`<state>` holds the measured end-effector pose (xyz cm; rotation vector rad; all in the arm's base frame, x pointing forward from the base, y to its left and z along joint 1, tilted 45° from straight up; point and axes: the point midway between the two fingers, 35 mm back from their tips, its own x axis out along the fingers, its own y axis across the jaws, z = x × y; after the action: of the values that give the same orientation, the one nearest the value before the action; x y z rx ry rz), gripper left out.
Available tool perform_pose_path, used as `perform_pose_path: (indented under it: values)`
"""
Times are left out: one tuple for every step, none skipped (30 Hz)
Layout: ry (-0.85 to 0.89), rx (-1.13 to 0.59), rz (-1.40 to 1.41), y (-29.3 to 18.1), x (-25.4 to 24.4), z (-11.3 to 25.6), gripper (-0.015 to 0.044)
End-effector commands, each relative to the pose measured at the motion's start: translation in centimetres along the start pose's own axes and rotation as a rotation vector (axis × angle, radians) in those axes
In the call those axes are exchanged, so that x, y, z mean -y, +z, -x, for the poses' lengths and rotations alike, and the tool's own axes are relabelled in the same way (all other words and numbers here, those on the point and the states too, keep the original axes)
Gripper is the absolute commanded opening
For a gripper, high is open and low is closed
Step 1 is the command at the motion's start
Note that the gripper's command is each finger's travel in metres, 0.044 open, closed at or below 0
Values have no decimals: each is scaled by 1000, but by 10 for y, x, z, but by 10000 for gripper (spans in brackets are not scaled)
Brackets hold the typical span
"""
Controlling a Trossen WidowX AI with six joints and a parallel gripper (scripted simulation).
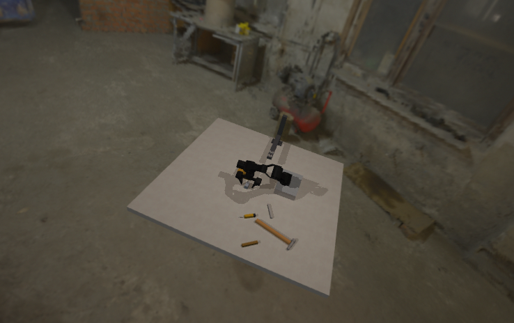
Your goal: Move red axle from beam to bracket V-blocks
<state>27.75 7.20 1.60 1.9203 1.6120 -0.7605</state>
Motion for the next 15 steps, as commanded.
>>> perform_pose_path:
  values:
    - [2,-3,-6,0,0,-1,309]
    - [2,-3,-6,0,0,-1,282]
    - [2,-3,-6,0,0,-1,256]
    - [2,-3,-6,0,0,-1,230]
    - [2,-3,-6,0,0,-1,204]
    - [2,-3,-6,0,0,-1,177]
    - [2,-3,-6,0,0,-1,151]
    - [2,-3,-6,0,0,-1,125]
    - [2,-3,-6,0,0,-1,99]
    - [2,-3,-6,0,0,-1,92]
    - [2,-3,-6,0,0,-1,85]
    - [2,-3,-6,0,0,-1,79]
    - [2,-3,-6,0,0,-1,72]
    - [2,-3,-6,0,0,-1,65]
    - [2,-3,-6,0,0,-1,59]
